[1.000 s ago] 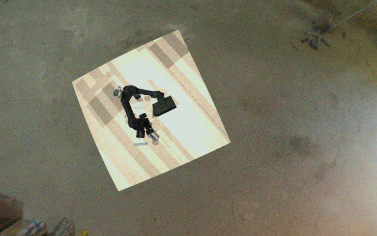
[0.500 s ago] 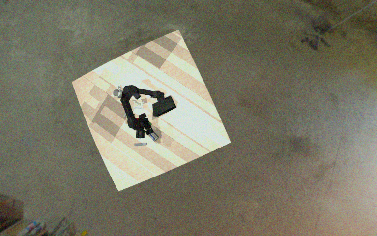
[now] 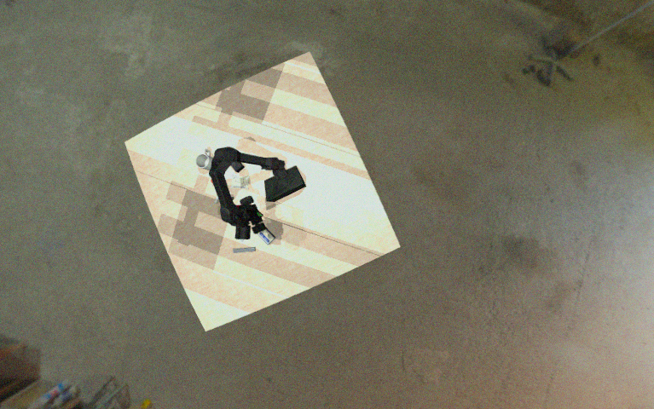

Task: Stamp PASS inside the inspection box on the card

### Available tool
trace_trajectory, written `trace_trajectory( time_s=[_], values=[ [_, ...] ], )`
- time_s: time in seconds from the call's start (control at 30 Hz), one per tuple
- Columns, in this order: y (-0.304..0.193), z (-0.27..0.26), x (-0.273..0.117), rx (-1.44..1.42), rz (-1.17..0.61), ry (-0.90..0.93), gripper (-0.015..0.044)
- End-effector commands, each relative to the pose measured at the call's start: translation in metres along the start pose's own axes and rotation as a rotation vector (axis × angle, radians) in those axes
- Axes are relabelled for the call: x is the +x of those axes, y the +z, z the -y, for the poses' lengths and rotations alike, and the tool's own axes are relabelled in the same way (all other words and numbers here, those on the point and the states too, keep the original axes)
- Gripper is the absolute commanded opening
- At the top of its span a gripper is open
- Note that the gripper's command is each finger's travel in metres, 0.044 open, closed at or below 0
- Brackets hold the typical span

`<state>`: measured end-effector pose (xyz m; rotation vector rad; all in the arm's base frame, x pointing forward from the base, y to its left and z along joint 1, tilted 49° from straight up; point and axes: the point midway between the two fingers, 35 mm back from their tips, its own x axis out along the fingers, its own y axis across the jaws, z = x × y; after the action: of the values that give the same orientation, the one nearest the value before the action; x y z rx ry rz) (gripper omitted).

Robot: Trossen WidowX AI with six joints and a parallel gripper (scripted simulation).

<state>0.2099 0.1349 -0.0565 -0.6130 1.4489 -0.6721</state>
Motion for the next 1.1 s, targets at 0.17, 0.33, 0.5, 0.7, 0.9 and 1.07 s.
trace_trajectory(
  time_s=[0.17,0.33,0.5,0.7,0.9,1.07],
  values=[
    [0.000,0.000,-0.005,0.007,-0.002,0.003,0.0000],
    [0.000,0.000,-0.008,0.007,-0.002,0.003,0.0000],
    [0.000,0.000,-0.010,0.007,-0.002,0.003,0.0000],
    [-0.001,0.001,-0.013,0.006,-0.002,0.003,0.0000],
    [-0.001,0.001,-0.016,0.006,-0.002,0.003,0.0000],
    [-0.001,0.001,-0.018,0.006,-0.002,0.002,0.0000]
  ],
)
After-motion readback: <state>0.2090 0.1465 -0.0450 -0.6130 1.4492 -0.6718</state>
